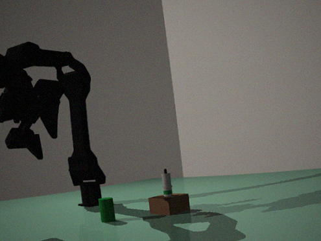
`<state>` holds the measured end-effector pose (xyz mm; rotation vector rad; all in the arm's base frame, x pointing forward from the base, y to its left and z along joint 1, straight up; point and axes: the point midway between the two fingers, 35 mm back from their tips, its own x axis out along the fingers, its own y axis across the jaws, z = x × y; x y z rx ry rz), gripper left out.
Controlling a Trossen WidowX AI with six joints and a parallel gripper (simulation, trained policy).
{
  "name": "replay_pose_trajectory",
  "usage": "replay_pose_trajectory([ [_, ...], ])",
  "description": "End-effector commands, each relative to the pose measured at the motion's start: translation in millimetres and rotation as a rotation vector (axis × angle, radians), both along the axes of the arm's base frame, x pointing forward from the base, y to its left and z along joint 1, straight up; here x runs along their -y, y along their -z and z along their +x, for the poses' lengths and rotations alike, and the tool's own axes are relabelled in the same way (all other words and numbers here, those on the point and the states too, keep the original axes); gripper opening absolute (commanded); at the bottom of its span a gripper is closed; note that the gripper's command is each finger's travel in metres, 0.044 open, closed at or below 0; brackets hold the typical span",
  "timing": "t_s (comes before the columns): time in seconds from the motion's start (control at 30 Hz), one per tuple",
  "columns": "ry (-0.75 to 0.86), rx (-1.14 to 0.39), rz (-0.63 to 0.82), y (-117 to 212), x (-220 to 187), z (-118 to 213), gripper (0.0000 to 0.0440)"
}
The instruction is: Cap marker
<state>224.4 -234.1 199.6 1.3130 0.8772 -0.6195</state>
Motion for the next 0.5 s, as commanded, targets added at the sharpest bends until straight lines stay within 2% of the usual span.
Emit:
replay_pose_trajectory([
  [0.0, -0.019, -0.033, -0.004, 5.3, 1.2, 3.7, 0.0313],
  [0.47, -0.073, -0.146, -0.010, 24.3, -1.4, 14.3, 0.0313],
])
